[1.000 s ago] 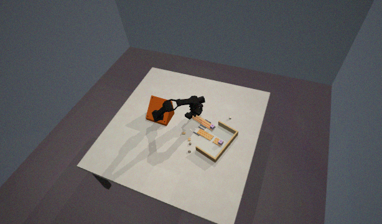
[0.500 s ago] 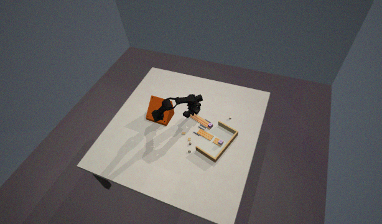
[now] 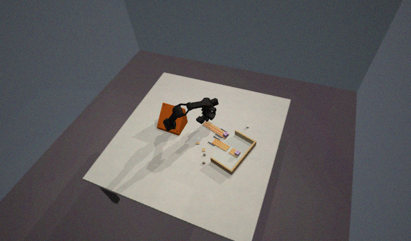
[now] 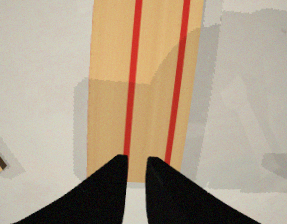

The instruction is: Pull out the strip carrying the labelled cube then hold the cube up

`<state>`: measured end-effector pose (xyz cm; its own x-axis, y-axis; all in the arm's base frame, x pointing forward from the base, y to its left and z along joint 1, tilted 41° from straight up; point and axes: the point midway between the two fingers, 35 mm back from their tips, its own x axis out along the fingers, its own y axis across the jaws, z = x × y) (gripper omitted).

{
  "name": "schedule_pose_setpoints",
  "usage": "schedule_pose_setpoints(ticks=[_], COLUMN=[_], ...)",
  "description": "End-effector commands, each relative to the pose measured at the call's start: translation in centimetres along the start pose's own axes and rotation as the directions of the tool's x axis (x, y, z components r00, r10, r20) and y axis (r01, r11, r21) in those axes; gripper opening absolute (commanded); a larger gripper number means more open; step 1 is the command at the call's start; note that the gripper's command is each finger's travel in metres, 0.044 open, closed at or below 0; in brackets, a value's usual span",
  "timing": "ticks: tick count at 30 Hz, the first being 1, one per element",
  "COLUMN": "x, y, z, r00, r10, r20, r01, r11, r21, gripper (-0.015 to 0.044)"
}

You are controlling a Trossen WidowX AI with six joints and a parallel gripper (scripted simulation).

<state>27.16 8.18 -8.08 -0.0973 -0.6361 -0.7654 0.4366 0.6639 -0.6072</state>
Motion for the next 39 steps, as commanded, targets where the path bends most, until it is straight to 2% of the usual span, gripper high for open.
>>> schedule_pose_setpoints(ticks=[1, 14, 39], x=[-0.1, -0.6, -1.9], y=[0.0, -0.4, -0.5], z=[1.6, 6.8, 17.1], r00=[1.0, 1.0, 1.0], r10=[0.002, 0.0, 0.0], r20=[-0.003, 0.0, 0.005], r01=[-0.001, 0.0, 0.0], r11=[0.998, 0.998, 0.997], r21=[0.063, 0.07, 0.074], gripper=[0.0105, 0.044, 0.044])
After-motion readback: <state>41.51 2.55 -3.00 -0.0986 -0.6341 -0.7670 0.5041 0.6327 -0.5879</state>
